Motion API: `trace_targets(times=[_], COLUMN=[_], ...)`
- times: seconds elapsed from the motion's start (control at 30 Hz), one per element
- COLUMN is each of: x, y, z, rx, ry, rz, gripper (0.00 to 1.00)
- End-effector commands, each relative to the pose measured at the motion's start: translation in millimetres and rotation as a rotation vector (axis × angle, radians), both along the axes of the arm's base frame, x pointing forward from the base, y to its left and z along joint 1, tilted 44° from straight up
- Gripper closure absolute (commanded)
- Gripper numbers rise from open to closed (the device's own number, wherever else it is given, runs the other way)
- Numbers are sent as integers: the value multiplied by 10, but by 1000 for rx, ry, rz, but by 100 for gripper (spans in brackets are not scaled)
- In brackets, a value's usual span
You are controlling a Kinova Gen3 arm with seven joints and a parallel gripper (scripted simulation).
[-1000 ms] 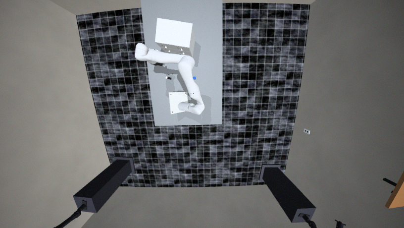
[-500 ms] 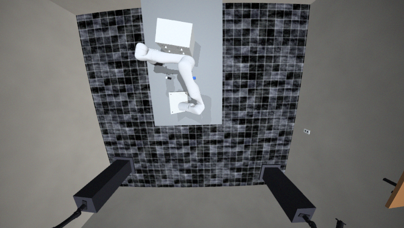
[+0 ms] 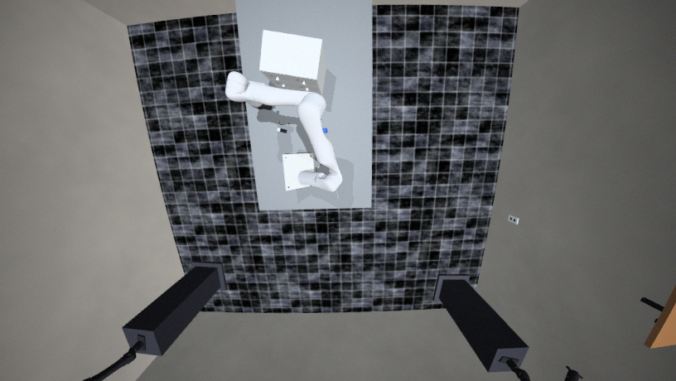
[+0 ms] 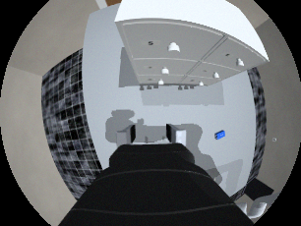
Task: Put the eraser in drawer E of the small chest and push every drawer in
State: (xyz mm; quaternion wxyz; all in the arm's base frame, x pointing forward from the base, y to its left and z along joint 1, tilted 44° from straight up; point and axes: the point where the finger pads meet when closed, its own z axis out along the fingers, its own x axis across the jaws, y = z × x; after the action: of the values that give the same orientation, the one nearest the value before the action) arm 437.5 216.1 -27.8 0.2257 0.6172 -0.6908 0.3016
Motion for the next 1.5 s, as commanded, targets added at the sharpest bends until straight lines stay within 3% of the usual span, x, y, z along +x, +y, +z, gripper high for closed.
trace_targets(times=[0.0,0.57,0.7,0.83,1.03,1.1,1.3,1.47], x=[1,1,-13,-51,-143,-143,-229,-262], y=[11,10,-6,-52,-164,-164,-269,-309], z=[7,11,102,356,965,965,1540,1756], rx=[2,2,2,2,2,2,2,2], ry=[-1,-1,-1,-1,-1,-1,-1,-1], rz=[1,1,1,1,1,1,1,1], gripper=[0,0,0,0,0,0,0,0])
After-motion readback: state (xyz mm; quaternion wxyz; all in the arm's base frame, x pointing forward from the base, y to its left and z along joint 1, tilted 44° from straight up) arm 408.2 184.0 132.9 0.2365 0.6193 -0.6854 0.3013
